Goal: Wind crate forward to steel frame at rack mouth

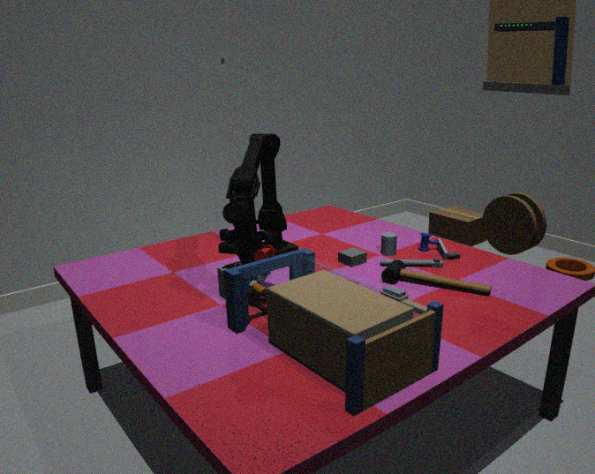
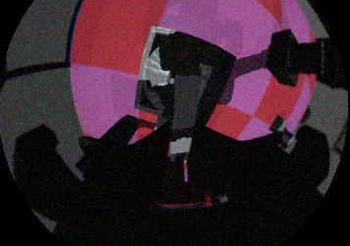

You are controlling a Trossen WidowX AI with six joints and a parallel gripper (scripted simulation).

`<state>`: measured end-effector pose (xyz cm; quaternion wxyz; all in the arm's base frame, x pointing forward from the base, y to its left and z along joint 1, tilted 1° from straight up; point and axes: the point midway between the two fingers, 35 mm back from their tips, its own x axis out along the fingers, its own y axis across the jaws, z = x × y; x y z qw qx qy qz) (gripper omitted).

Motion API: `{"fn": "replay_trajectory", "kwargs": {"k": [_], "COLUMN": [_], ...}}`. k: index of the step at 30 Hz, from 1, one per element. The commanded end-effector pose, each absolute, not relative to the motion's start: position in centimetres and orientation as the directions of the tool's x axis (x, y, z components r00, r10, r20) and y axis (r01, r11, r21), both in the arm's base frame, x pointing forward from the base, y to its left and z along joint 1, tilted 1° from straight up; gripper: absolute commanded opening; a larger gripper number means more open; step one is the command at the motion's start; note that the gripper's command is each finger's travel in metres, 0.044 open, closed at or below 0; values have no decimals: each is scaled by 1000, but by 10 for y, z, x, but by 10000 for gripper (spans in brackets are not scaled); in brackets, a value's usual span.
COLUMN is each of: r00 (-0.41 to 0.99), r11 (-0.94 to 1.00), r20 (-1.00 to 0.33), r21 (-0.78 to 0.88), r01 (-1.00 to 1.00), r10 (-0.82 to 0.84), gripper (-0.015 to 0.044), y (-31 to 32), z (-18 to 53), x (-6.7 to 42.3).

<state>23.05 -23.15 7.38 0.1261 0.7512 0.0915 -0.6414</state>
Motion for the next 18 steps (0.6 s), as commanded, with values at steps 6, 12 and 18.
{"fn": "replay_trajectory", "kwargs": {"k": [6,12,18], "r00": [155,154,154], "r11": [-957,-967,-966], "r20": [-988,-988,-988], "r21": [69,68,68], "r01": [282,244,249], "r10": [-25,-31,-30], "gripper": [0,0,0], "y": [-233,-235,-235], "z": [70,70,70], "x": [231,232,232]}}
